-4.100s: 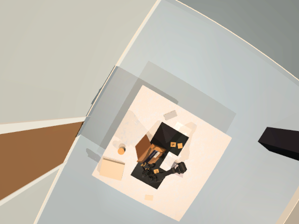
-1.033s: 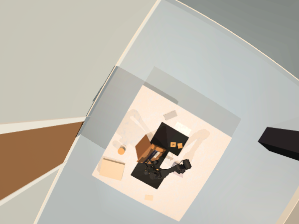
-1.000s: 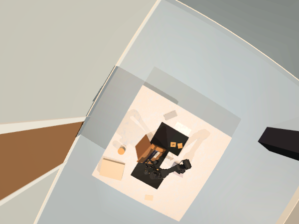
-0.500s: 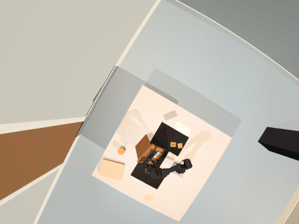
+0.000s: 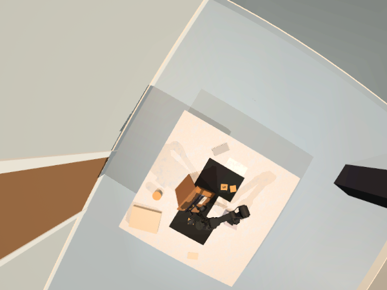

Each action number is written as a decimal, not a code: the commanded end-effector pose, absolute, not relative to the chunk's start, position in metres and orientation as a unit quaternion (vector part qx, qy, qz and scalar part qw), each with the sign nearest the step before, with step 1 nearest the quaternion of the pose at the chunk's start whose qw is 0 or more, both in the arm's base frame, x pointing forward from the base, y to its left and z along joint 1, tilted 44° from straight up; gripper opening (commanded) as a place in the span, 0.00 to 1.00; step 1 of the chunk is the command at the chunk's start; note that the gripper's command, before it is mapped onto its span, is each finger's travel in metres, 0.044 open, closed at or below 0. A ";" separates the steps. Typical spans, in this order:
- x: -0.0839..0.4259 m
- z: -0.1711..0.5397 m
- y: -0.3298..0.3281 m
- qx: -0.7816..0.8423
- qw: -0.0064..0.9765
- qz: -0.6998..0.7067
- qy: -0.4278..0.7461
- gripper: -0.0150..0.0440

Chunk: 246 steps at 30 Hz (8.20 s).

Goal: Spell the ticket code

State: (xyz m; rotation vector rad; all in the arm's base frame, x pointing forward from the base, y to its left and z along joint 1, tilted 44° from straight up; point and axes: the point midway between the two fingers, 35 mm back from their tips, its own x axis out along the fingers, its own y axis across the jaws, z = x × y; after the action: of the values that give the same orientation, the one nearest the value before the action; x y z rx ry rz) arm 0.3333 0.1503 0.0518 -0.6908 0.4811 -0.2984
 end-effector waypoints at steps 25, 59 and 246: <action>0.332 0.064 0.139 -0.332 0.903 -0.142 0.231 0.25; 0.330 0.077 0.125 -0.332 0.903 -0.142 0.232 0.25; 0.289 0.119 0.098 -0.334 0.902 -0.142 0.233 0.75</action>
State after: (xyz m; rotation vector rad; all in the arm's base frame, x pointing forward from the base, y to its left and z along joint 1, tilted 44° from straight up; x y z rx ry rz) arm 0.2905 0.0971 0.1158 -0.6960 0.4889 -0.2904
